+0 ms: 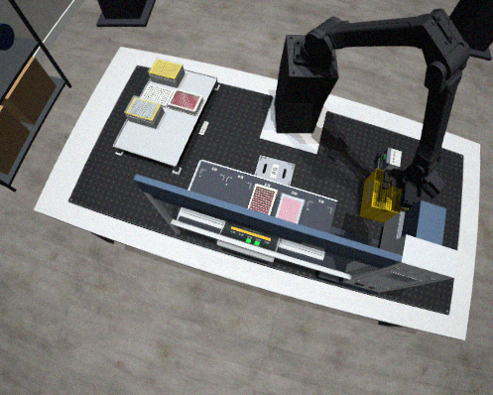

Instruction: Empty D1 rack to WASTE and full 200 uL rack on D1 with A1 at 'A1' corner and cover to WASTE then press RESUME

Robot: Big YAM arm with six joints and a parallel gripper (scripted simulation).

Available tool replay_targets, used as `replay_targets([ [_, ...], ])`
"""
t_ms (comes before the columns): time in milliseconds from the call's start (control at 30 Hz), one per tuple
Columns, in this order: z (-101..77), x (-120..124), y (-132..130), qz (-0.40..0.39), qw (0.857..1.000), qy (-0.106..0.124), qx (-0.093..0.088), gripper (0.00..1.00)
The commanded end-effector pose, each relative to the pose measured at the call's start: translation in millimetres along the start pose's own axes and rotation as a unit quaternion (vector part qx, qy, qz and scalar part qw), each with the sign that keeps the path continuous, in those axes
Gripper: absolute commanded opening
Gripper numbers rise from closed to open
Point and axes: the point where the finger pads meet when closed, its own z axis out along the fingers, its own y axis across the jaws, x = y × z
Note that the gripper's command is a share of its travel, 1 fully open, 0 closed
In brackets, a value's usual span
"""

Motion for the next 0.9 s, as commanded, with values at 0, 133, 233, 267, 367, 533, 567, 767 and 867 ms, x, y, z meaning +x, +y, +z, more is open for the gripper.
replay_targets([
  [0, 10.1, -7, 2, -0.001, 1.0, -0.001, -0.001, 1.0],
  [133, 9.4, -1, -4, -0.002, 1.0, 0.004, 0.006, 1.0],
  [233, -13.5, -5, 2, -0.001, 1.0, -0.003, -0.004, 1.0],
  [267, -15.3, -4, 3, -0.002, 1.0, -0.003, -0.004, 1.0],
  [367, -18.4, -7, 8, -0.001, 1.0, -0.006, -0.008, 1.0],
  [533, -25.8, 0, 6, -0.002, 1.0, -0.003, -0.005, 1.0],
  [567, -27.6, 1, 6, -0.002, 1.0, -0.003, -0.005, 1.0],
  [767, -37.4, 1, 6, -0.001, 1.0, -0.003, -0.005, 1.0],
  [867, -40.6, 0, 5, 0.0, 1.0, -0.003, -0.005, 1.0],
])
